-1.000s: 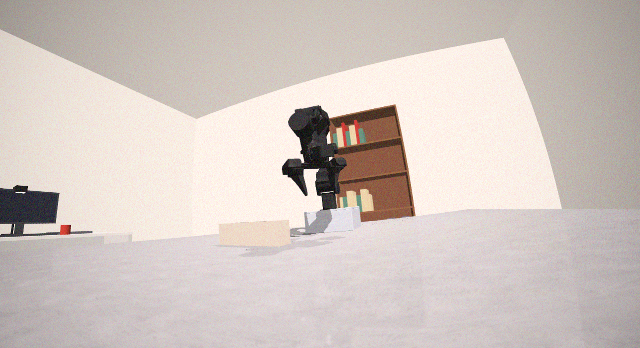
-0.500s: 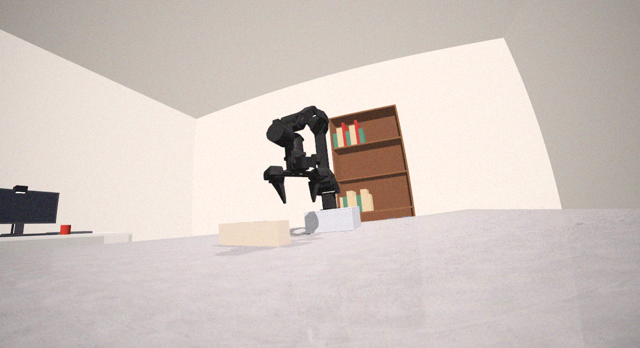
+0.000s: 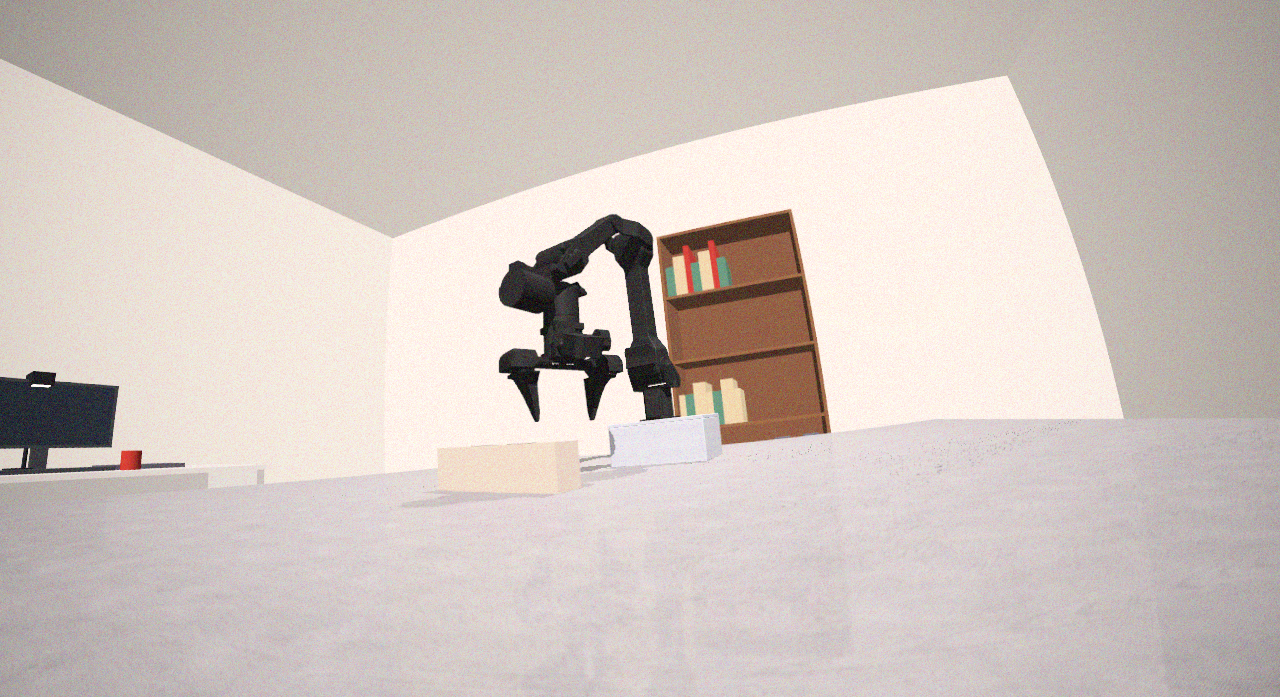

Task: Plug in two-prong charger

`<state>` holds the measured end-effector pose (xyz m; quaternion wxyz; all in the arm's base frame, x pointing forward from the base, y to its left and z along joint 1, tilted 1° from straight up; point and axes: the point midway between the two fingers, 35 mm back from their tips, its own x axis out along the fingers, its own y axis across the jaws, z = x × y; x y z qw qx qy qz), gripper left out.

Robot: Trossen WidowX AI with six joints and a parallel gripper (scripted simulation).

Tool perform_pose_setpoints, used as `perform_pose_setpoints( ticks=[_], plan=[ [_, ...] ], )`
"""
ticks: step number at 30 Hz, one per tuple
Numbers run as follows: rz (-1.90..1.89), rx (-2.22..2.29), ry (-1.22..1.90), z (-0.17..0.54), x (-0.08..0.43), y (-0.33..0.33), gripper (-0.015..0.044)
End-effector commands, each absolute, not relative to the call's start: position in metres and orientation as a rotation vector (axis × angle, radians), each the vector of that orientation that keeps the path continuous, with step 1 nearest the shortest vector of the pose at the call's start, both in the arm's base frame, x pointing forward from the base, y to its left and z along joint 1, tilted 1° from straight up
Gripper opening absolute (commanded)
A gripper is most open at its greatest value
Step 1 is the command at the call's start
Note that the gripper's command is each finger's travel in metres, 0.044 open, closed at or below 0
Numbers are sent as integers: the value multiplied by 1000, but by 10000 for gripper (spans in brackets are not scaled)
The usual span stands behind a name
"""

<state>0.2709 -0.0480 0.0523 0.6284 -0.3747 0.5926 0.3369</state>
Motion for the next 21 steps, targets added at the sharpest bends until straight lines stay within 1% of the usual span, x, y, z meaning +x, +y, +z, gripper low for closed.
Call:
perform_pose_setpoints(
  ticks=[1,10,21],
  plan=[
    [785,-890,1373,48,268,-62,440],
    [819,-954,1406,39,258,-96,440],
    [822,-958,1409,25,258,-98,440]
  ],
)
